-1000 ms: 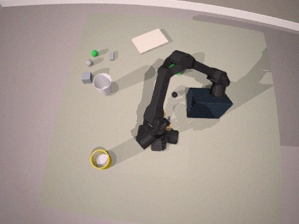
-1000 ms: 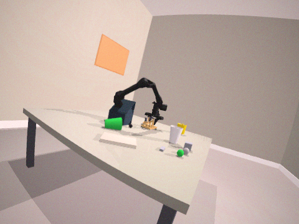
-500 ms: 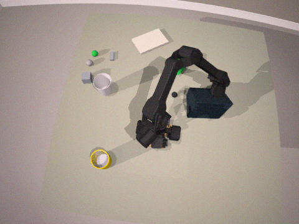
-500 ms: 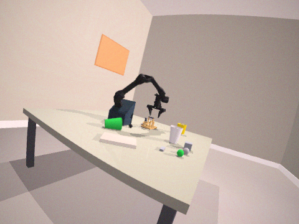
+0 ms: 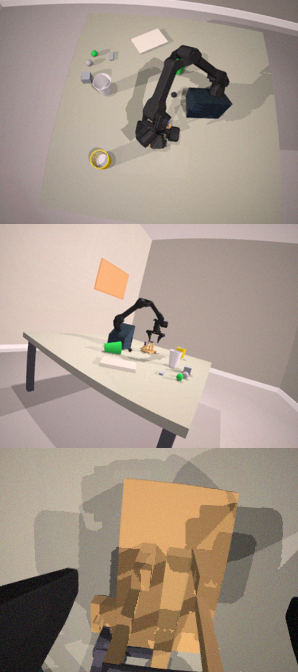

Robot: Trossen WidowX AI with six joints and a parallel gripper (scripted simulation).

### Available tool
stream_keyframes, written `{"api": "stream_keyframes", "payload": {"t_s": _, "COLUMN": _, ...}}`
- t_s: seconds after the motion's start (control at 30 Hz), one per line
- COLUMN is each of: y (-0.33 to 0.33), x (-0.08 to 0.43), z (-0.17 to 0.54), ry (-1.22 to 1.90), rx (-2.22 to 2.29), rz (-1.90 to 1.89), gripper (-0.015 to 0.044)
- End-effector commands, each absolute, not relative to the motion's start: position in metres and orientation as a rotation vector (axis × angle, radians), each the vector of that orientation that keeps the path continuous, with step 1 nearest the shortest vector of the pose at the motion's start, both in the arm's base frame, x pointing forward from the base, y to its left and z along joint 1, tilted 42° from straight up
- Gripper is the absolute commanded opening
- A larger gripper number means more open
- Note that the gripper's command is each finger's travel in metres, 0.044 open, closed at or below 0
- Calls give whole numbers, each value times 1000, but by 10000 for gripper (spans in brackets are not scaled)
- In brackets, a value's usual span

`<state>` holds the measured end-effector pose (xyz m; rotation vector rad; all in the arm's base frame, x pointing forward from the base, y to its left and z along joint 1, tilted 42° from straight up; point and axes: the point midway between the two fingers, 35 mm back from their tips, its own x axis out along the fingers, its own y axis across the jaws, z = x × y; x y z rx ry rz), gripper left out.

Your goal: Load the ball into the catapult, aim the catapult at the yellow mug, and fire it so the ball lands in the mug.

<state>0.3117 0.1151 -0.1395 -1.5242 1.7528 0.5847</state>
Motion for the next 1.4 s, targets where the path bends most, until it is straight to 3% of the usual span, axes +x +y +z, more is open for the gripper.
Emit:
{"api": "stream_keyframes", "payload": {"t_s": 0.0, "y": 101, "x": 307, "z": -152, "ry": 1773, "rx": -1532, "rz": 584, "gripper": 440}}
{"api": "stream_keyframes", "payload": {"t_s": 1.27, "y": 65, "x": 305, "z": -192, "ry": 1774, "rx": -1534, "rz": 581, "gripper": 440}}
{"api": "stream_keyframes", "payload": {"t_s": 1.37, "y": 68, "x": 306, "z": -190, "ry": 1771, "rx": -1525, "rz": 581, "gripper": 361}}
